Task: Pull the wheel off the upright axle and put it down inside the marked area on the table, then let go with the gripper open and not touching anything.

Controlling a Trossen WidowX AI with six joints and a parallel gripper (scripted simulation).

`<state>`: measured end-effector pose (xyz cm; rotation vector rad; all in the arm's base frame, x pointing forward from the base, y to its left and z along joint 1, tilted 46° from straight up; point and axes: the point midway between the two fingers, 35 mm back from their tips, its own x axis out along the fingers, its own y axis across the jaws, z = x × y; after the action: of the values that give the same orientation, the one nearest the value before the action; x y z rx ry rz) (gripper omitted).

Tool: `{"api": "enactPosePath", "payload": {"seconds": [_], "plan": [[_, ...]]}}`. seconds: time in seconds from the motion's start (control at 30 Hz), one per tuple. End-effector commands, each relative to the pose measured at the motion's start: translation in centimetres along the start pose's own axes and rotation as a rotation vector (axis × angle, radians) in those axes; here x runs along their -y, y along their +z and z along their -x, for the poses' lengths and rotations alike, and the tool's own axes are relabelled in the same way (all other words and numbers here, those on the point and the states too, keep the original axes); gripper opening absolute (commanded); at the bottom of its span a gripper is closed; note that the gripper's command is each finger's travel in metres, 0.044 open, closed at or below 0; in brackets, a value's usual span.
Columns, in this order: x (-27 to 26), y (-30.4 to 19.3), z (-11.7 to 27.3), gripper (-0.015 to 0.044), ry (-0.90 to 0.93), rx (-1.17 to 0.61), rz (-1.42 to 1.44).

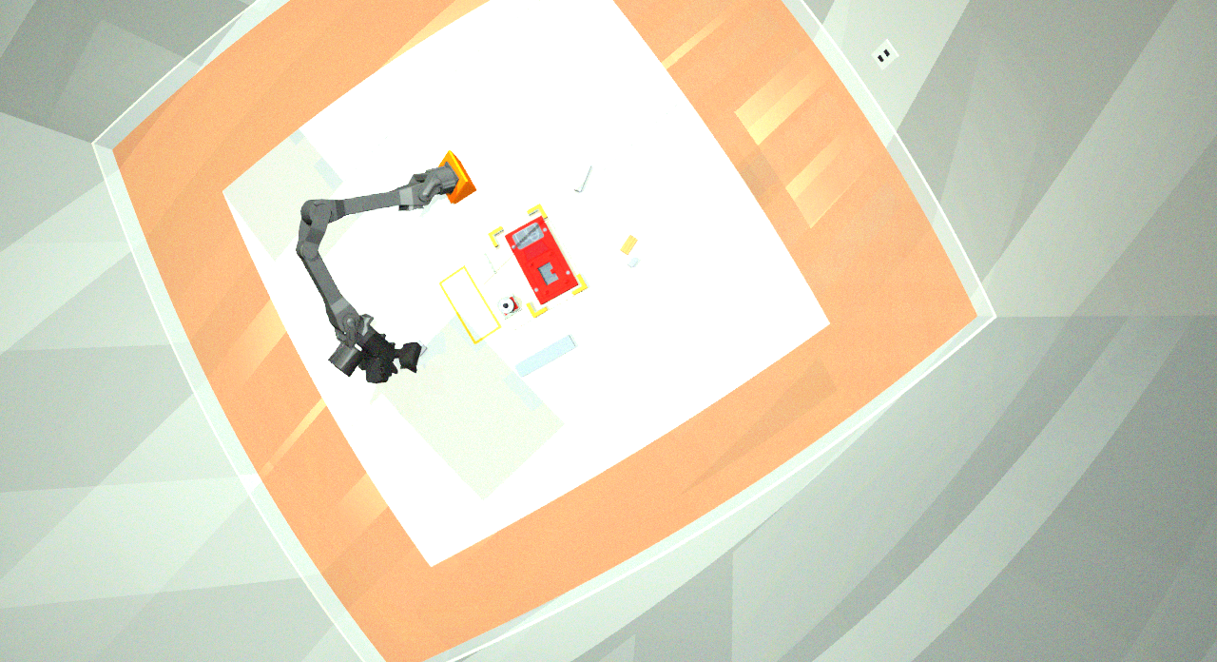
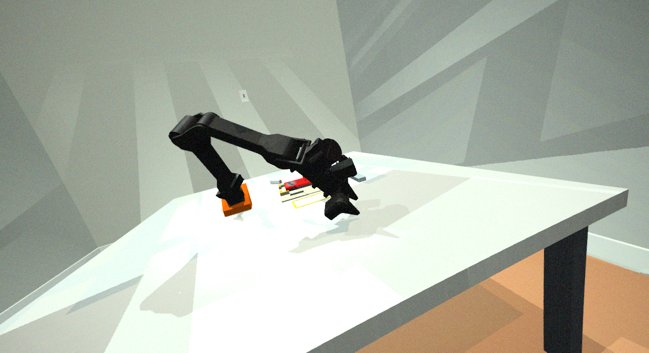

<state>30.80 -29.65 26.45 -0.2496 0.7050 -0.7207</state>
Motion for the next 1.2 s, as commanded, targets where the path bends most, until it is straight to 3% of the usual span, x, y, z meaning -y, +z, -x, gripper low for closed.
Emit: {"api": "enactPosePath", "payload": {"seconds": [0.0,0.37,0.7,0.97,1.17], "plan": [[-4.7,-0.6,-1.2,0.03,0.079,-0.1,-0.019],[-14.6,-2.6,-1.6,0.03,0.161,-0.328,0.066],[-25.1,-6.5,2.0,0.03,0.079,-0.607,0.269],[-31.2,-8.7,6.7,0.03,-0.085,-0.658,0.498],[-31.7,-8.9,7.2,0.03,-0.1,-0.655,0.518]]}}
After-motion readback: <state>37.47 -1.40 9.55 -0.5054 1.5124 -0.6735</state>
